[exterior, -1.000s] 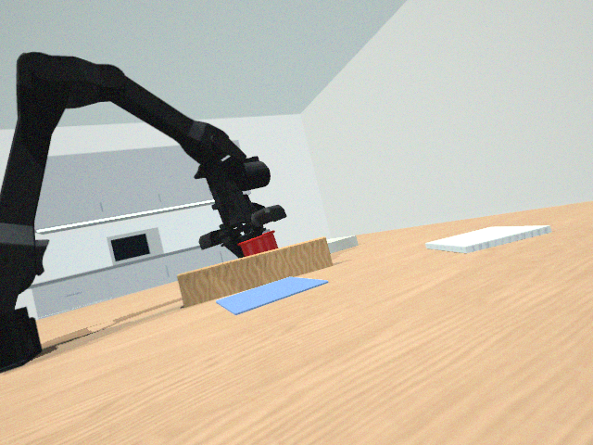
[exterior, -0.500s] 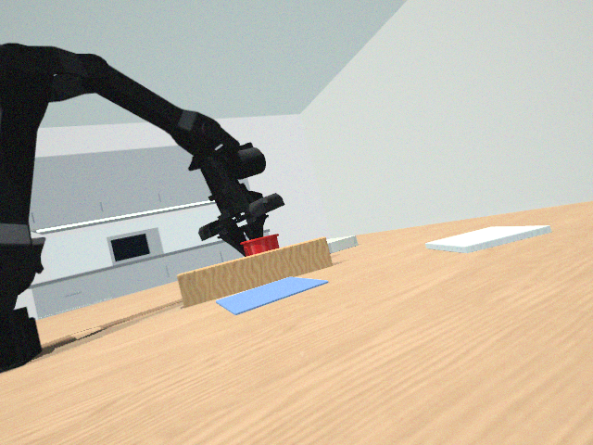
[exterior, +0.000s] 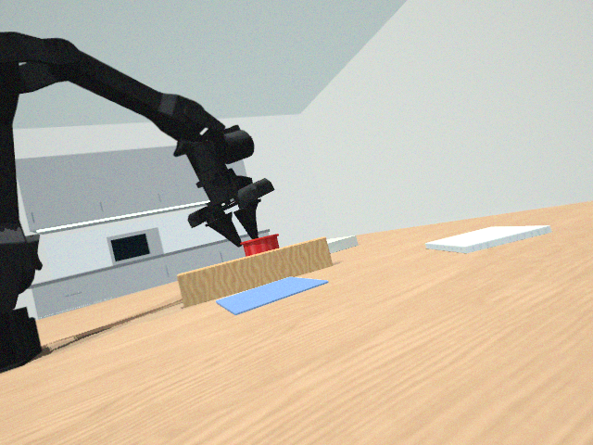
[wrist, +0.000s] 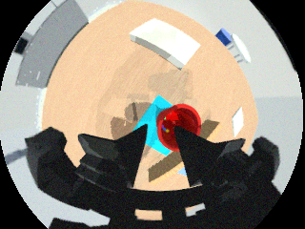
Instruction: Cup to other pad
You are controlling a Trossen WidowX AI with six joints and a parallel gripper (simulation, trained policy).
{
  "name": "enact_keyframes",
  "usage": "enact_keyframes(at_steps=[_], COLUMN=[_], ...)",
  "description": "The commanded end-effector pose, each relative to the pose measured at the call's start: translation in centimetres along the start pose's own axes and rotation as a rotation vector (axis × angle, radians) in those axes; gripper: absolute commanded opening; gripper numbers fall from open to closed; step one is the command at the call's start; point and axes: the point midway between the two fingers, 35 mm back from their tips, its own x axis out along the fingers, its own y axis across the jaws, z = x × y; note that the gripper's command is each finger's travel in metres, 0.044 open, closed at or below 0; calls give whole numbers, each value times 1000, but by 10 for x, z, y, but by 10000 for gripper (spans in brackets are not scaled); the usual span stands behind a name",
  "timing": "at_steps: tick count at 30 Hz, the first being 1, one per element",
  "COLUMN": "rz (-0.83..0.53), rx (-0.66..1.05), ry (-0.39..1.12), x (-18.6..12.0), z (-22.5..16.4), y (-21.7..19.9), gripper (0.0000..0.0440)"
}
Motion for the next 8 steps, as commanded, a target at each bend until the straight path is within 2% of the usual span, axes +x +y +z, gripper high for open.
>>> enact_keyframes(at_steps=[1,4,8], rz=[6,4,-3], rx=[4,8,12], ry=[-19,-45,-81], x=[-8,-16,-29], z=[-1,2,6], y=[1,0,-2], gripper=[217,231,276])
